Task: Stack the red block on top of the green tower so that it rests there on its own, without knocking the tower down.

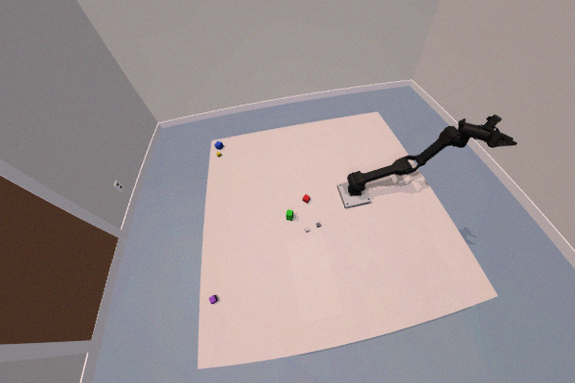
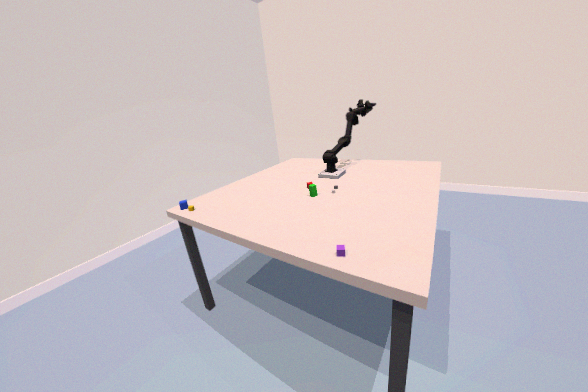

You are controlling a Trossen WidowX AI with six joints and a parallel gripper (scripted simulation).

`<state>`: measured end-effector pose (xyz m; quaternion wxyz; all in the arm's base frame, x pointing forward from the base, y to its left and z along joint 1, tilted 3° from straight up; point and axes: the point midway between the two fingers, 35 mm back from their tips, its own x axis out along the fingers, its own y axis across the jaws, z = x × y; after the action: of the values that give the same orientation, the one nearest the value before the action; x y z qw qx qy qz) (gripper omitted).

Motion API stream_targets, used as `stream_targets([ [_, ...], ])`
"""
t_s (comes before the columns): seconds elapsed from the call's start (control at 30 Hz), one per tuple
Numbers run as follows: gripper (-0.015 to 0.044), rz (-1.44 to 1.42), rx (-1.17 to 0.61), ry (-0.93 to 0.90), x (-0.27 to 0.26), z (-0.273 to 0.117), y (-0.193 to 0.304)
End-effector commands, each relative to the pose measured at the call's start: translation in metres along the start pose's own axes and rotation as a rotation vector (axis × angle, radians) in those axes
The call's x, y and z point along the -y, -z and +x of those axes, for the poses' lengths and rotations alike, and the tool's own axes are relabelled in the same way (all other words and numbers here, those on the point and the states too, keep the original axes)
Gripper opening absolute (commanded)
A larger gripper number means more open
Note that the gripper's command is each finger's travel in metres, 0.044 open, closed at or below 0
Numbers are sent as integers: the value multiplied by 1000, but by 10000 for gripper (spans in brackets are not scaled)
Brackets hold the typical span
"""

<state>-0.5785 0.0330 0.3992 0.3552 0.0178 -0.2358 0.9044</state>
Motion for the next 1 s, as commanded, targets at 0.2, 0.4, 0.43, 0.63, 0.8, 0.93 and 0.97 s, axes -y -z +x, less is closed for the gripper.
stream_targets([
  [0.2,440,-19,175,105,75,-18,-71],
  [0.4,440,-56,343,243,150,-48,-126],
  [0.43,440,-61,367,274,165,-55,-135],
  [0.63,440,-89,481,469,250,-104,-175],
  [0.8,440,-129,514,656,323,-146,-188],
  [0.93,440,-139,544,808,375,-190,-196],
  [0.97,440,-141,547,848,388,-201,-197],
])
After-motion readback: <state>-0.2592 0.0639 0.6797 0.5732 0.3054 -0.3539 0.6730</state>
